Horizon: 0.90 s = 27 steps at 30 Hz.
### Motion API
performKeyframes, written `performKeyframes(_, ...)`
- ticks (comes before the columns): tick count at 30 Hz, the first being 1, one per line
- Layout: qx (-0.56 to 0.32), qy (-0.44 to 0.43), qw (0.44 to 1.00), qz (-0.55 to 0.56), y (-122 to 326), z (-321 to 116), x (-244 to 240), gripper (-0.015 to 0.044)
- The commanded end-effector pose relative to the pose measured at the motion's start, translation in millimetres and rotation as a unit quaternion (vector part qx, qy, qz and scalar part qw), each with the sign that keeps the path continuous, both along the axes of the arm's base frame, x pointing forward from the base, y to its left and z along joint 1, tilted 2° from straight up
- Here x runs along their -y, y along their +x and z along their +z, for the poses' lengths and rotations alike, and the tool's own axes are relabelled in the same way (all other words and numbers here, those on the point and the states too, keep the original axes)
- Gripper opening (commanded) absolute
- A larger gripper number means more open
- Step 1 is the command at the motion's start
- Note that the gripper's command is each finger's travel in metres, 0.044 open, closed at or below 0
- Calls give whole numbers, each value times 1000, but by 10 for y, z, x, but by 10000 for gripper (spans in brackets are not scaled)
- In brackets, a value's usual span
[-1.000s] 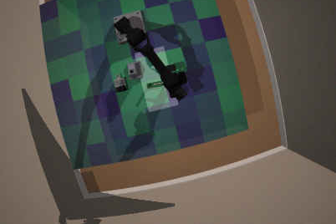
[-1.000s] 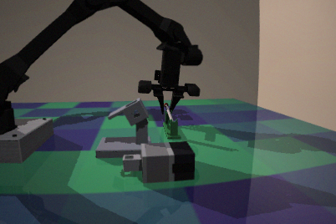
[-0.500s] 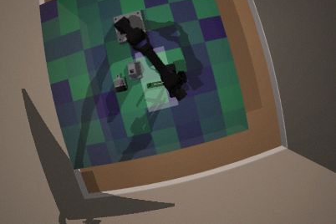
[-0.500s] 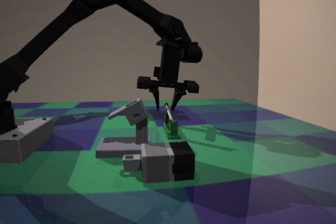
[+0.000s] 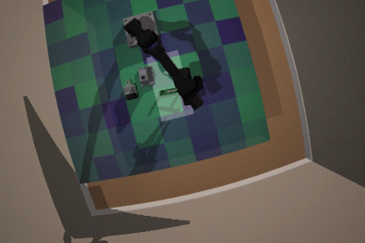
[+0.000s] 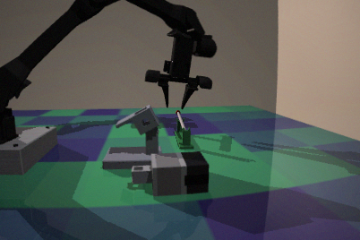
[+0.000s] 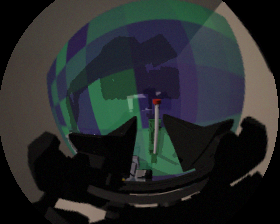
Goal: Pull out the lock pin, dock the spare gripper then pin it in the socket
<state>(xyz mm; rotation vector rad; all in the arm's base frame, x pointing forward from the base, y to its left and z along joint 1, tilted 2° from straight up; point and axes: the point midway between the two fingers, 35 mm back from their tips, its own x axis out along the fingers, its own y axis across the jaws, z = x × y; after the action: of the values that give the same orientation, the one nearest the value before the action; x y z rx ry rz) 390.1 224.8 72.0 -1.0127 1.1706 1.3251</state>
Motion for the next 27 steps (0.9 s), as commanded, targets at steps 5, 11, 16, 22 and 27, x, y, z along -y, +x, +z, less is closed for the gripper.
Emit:
performKeyframes(5,-3,-1,1000,0,-16,203,13,200)
performKeyframes(11,-7,-3,1000,0,-32,220,20,253)
performKeyframes(16,2,-3,1000,-1,-10,296,100,279)
performKeyframes(22,61,-8,998,-1,56,772,646,180)
performKeyframes(27,61,-8,998,-1,56,772,646,180)
